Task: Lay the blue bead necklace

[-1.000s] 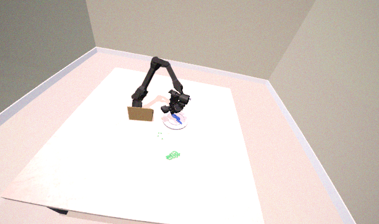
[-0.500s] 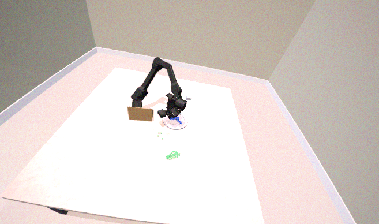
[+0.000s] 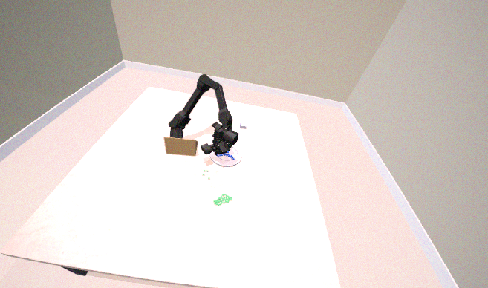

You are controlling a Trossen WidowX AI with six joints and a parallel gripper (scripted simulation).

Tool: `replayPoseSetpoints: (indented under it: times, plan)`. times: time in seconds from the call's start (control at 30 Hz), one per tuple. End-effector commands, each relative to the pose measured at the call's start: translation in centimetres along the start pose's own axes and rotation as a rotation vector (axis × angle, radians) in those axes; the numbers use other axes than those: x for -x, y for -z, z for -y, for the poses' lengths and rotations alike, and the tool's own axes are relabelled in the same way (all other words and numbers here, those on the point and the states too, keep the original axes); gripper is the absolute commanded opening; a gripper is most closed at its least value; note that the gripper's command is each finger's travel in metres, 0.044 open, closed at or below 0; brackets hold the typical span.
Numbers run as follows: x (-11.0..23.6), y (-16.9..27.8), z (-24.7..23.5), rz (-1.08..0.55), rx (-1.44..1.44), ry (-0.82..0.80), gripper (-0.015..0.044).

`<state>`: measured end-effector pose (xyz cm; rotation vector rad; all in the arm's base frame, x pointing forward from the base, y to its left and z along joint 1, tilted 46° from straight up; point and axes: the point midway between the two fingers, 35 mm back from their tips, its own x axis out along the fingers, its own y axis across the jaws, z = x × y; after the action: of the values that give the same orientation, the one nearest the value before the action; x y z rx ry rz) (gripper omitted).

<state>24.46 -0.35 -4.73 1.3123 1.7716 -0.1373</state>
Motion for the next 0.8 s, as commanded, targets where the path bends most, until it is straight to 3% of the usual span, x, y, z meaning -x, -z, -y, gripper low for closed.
replayPoseSetpoints:
  times: [0.0,0.2,0.77]
  plan:
    - [-0.6,0.1,0.1,-0.004,-0.005,-0.001,0.0000]
    - [-1.0,0.1,0.1,-0.004,-0.005,-0.001,0.0000]
    - [-0.2,-0.2,0.0,0.006,-0.003,-0.004,0.0440]
